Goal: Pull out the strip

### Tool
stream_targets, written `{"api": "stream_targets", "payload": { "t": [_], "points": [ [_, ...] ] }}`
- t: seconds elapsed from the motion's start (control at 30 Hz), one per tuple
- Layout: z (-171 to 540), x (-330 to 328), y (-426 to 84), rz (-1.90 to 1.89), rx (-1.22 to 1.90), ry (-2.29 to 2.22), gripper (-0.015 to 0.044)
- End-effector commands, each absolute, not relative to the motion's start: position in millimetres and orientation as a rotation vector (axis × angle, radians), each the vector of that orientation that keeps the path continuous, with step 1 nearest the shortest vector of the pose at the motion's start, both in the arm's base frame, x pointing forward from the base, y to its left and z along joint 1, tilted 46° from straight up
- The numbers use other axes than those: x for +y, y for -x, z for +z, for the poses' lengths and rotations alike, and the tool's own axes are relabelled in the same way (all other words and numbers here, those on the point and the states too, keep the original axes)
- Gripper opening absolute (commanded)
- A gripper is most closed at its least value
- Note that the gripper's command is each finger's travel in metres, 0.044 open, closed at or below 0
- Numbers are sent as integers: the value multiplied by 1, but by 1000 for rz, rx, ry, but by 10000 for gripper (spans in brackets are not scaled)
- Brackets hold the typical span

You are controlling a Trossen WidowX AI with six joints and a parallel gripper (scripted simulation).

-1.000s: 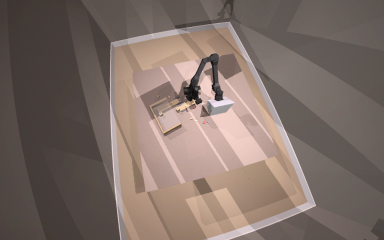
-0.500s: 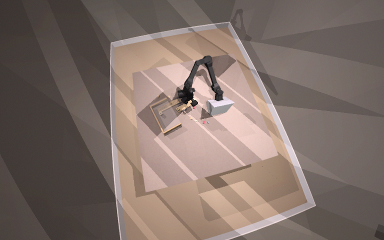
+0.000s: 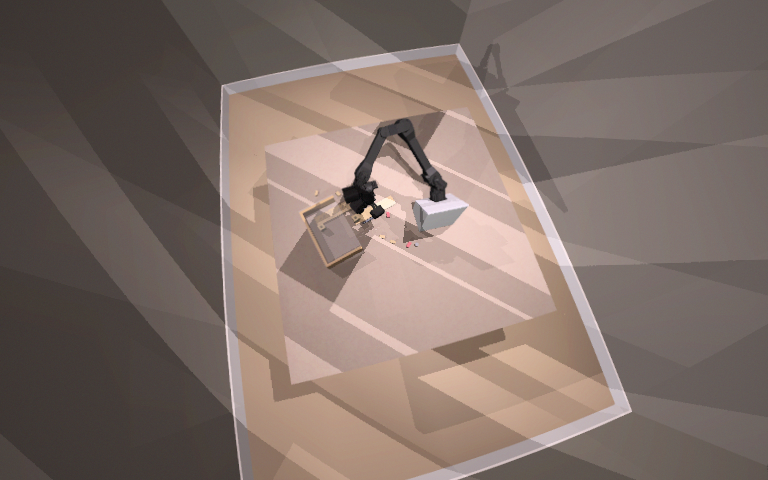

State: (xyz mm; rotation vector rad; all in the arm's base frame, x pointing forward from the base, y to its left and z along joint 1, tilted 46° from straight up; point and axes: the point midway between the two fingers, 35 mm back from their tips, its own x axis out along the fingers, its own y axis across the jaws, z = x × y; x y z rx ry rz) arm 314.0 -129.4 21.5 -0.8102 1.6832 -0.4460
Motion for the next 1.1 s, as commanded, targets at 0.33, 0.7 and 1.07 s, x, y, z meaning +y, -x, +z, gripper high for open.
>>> {"api": "stream_targets", "payload": {
  "t": [0.33,0.7,1.07],
  "points": [
    [16,-122,-370,-446,1681,805,440],
    [10,-121,-395,-446,1679,804,335],
    [-3,-134,-394,-446,1679,804,250]
  ]
}}
